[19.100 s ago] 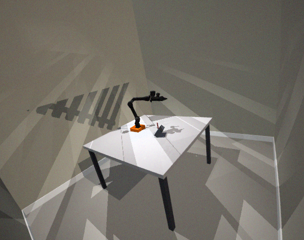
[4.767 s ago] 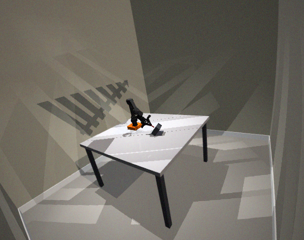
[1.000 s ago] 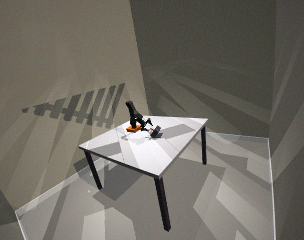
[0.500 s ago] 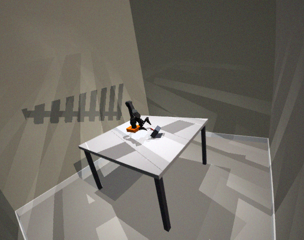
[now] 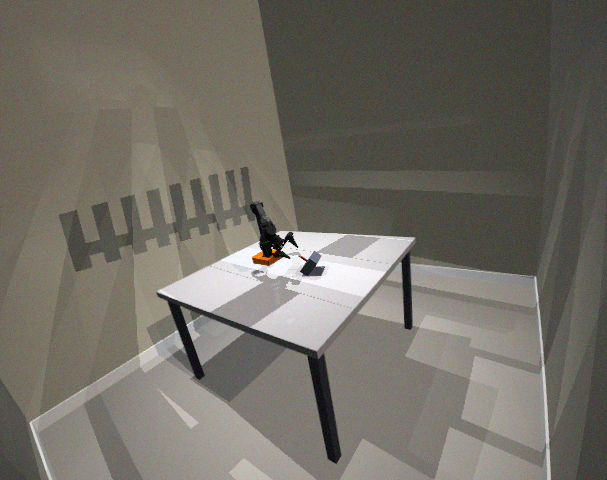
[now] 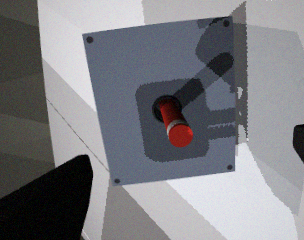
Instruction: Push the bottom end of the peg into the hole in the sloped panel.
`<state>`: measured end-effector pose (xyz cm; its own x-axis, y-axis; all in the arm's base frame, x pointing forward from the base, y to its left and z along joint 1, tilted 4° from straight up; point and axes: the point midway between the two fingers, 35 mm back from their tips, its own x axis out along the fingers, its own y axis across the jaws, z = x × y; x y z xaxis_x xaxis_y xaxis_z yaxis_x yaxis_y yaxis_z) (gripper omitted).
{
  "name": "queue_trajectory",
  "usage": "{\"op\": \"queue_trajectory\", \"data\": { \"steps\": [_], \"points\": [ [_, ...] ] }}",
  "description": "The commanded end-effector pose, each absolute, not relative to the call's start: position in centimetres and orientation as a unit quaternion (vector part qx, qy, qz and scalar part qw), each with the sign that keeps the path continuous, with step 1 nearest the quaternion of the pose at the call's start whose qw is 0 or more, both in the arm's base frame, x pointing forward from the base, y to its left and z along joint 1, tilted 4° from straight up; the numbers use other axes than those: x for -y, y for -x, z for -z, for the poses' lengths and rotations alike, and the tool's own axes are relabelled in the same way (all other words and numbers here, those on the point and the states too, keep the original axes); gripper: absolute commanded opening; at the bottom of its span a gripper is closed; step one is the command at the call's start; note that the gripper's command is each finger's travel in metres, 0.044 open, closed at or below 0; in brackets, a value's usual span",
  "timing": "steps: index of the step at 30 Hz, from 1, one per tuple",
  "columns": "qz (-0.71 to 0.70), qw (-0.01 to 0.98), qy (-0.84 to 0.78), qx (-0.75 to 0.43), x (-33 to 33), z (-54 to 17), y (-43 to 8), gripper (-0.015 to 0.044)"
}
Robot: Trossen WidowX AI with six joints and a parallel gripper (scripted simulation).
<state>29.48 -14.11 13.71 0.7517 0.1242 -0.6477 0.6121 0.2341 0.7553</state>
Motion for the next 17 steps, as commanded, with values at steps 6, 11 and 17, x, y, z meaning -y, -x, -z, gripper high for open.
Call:
{"op": "queue_trajectory", "data": {
  "steps": [6, 11, 17],
  "points": [
    [0.167, 0.724, -0.594, -0.307, 14.3, -14.7, -28.4, 0.0440],
    [0.167, 0.724, -0.594, -0.307, 14.4, -15.1, -27.8, 0.0440],
    [0.167, 0.724, -0.594, -0.307, 14.5, -15.5, -27.3, 0.0440]
  ]
}}
